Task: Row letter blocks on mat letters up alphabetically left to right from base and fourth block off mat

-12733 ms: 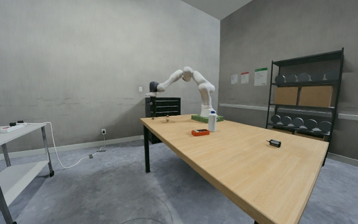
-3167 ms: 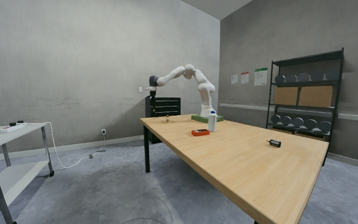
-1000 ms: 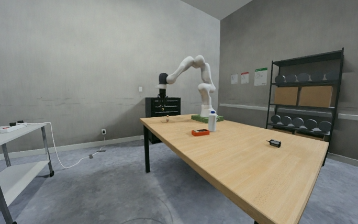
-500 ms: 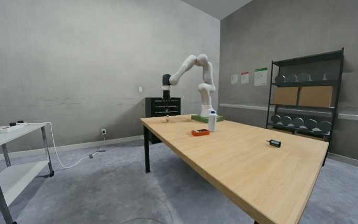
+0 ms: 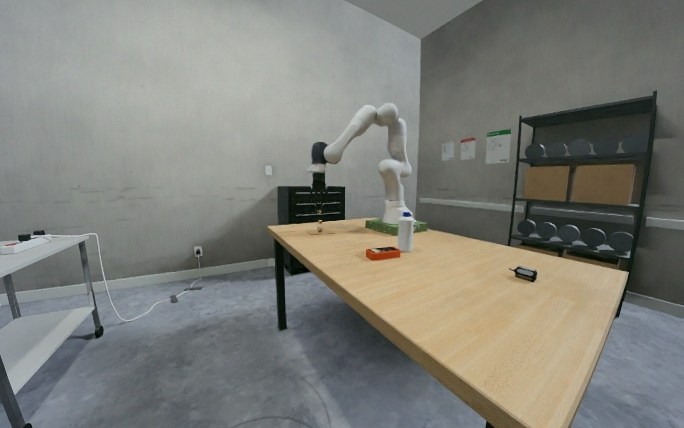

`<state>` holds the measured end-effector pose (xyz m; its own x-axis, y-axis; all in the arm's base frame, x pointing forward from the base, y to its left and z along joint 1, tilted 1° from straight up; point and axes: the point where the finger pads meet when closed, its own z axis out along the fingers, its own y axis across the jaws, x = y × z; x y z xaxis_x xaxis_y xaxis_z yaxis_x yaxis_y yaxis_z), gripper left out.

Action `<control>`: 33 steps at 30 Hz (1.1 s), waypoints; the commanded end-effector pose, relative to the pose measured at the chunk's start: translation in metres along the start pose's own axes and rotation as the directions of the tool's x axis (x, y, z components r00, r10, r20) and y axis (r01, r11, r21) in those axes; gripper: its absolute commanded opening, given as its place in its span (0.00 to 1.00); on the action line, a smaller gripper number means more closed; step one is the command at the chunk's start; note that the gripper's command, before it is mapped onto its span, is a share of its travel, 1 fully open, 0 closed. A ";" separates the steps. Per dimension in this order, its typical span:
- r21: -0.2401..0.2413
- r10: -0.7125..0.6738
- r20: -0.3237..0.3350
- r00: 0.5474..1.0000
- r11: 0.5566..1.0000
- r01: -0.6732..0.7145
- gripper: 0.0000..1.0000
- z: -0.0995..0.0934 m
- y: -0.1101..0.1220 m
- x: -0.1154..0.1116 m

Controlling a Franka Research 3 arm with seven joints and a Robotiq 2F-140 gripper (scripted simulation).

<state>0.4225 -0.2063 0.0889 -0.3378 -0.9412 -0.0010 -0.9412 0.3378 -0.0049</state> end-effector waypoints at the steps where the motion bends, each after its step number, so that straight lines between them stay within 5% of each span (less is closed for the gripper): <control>1: 0.005 0.021 0.000 1.000 1.000 -0.021 0.22 0.000 -0.001 -0.001; 10: 0.004 0.021 -0.001 1.000 1.000 -0.021 0.22 0.012 -0.001 -0.001; 33: 0.004 0.021 -0.001 1.000 1.000 -0.021 0.22 0.092 0.000 -0.001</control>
<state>0.4152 -0.2019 0.0014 -0.2938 -0.9556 -0.0249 -0.9559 0.2936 0.0092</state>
